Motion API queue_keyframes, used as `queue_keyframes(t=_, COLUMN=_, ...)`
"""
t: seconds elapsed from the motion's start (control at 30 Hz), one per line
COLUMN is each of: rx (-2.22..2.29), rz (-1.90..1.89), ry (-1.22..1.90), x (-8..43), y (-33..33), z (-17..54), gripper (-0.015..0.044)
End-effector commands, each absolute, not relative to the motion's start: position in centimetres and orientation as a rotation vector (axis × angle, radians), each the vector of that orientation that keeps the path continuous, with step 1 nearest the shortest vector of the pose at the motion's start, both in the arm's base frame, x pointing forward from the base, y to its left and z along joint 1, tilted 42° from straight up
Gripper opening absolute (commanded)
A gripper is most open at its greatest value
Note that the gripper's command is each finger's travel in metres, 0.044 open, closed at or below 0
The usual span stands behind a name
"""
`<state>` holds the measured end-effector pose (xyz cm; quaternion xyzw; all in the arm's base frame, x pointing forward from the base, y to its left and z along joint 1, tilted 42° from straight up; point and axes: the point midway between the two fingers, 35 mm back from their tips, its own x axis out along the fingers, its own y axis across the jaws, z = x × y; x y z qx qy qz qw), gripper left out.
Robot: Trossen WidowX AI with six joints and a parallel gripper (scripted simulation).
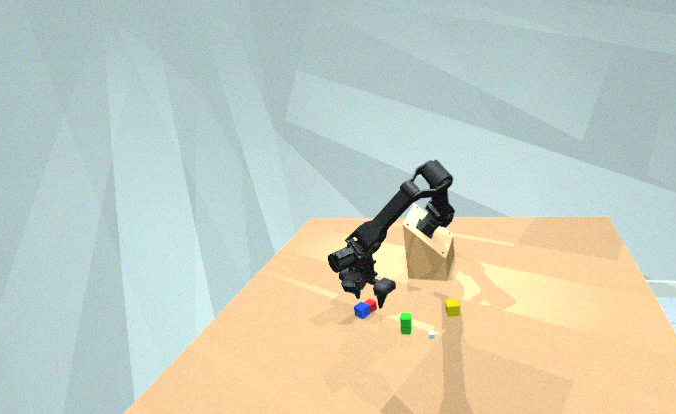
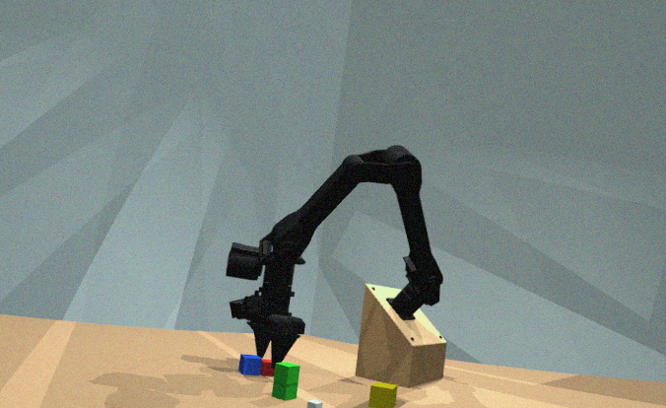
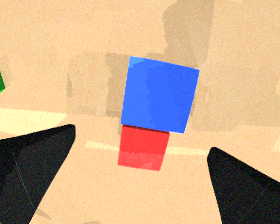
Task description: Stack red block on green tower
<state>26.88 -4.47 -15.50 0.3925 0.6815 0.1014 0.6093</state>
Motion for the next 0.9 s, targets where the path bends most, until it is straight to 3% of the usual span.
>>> queue_keyframes(t=0.0, rx=0.914, rz=0.236, ry=1.577, x=26.73, y=-3.93, z=-15.92, gripper=0.044)
queue_keyframes(t=0.63, rx=0.915, rz=0.237, ry=1.577, x=26.74, y=-3.35, z=-16.54, gripper=0.044)
queue_keyframes(t=0.87, rx=0.915, rz=0.237, ry=1.577, x=26.74, y=-3.35, z=-16.54, gripper=0.0256)
